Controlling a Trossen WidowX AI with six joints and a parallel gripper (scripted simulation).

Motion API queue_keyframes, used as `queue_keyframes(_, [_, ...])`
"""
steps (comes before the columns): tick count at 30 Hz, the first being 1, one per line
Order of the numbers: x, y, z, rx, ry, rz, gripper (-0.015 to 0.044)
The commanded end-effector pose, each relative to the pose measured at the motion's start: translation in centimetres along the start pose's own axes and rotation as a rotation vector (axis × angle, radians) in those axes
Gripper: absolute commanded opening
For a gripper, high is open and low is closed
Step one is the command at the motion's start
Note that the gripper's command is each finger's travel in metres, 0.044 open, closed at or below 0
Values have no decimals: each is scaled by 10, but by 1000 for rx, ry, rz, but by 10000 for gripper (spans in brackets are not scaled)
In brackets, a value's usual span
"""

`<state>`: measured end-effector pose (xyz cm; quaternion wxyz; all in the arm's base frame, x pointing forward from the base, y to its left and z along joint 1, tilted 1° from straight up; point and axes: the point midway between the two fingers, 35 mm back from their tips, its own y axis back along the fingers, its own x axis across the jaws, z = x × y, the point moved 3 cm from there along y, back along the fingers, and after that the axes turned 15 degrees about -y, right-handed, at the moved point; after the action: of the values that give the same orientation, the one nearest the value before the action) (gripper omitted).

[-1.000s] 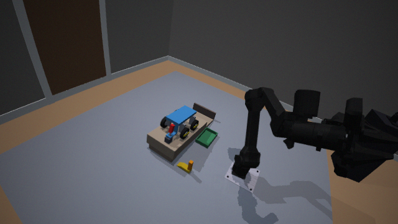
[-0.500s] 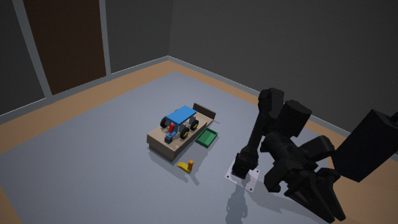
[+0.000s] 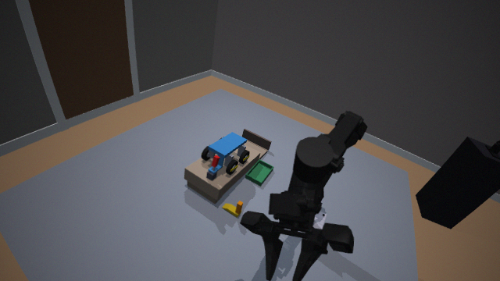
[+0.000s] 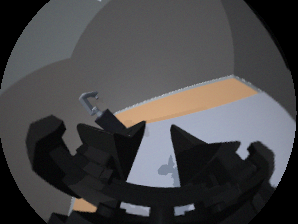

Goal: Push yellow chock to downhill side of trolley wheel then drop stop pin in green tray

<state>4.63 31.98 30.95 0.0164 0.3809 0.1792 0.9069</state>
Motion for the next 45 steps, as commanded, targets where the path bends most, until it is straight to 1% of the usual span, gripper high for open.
queue_keyframes(1, [-40, 4, 9, -13, -299, -179, 190])
queue_keyframes(8, [-102, 24, 14, -96, -791, -455, 190])
queue_keyframes(16, [-162, 63, 8, -292, -1343, -752, 190])
queue_keyframes(24, [-203, 113, -8, -593, -1861, -1026, 190])
queue_keyframes(31, [-222, 161, -26, -949, -2258, -1250, 190])
queue_keyframes(33, [-224, 170, -30, -1028, -2325, -1291, 190])
queue_keyframes(34, [-224, 171, -30, -1038, -2334, -1296, 190])
queue_keyframes(45, [-227, 169, -33, -1038, -2334, -1296, 190])
